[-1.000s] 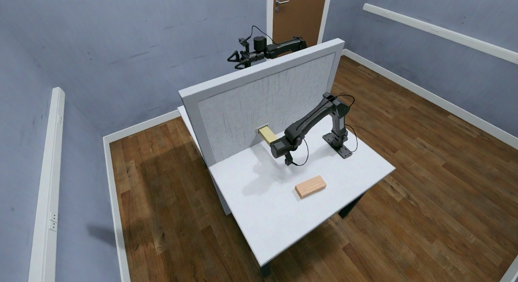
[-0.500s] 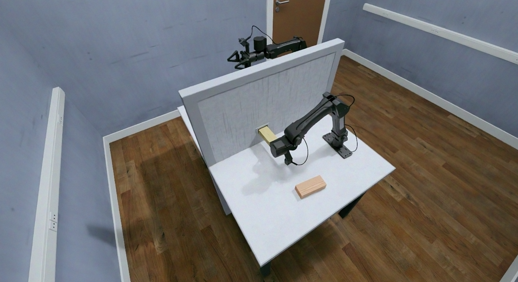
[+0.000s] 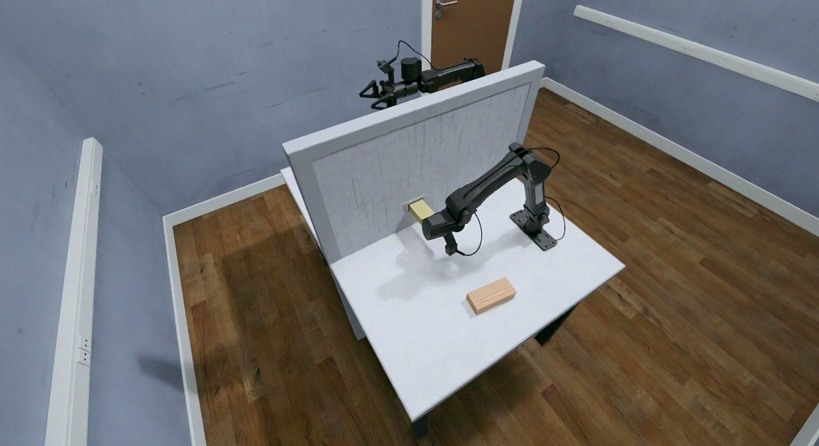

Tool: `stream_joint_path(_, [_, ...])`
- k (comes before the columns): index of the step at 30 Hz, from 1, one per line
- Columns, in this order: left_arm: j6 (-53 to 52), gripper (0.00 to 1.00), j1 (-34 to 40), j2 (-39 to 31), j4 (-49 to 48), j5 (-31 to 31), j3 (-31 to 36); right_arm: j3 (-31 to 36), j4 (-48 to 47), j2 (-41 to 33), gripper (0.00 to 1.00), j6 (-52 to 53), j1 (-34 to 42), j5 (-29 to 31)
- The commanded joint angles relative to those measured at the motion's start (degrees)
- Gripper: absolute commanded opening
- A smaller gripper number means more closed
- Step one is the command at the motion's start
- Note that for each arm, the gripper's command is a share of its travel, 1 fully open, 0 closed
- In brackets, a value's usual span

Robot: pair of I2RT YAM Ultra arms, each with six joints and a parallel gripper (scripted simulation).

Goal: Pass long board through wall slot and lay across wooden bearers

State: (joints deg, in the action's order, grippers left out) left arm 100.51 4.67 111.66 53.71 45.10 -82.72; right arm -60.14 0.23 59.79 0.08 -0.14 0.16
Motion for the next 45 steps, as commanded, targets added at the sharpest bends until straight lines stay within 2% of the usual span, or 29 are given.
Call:
stream_joint_path(1, [0.81, 0.0, 0.9, -2.45, -0.72, 1.09, -0.71, -0.11, 0.88, -0.61, 1.0, -0.01, 0.67, -0.23])
stream_joint_path(24, [9.11, 0.0, 6.36, -2.7, -6.83, 1.59, -2.06, -0.11, 0.88, -0.61, 1.0, -0.01, 0.67, -0.23])
stream_joint_path(28, [8.44, 0.0, 6.33, -2.64, -5.14, 1.54, -2.31, -0.11, 0.88, -0.61, 1.0, -0.01, 0.67, -0.23])
stream_joint_path(31, [7.61, 0.0, 4.94, -0.02, -4.02, 1.52, -2.52, -0.11, 0.88, -0.61, 1.0, -0.01, 0.67, -0.23])
stream_joint_path(45, [8.36, 0.0, 6.08, -0.97, -2.56, 1.51, -4.25, -0.11, 0.88, -0.61, 1.0, -0.01, 0.67, -0.23])
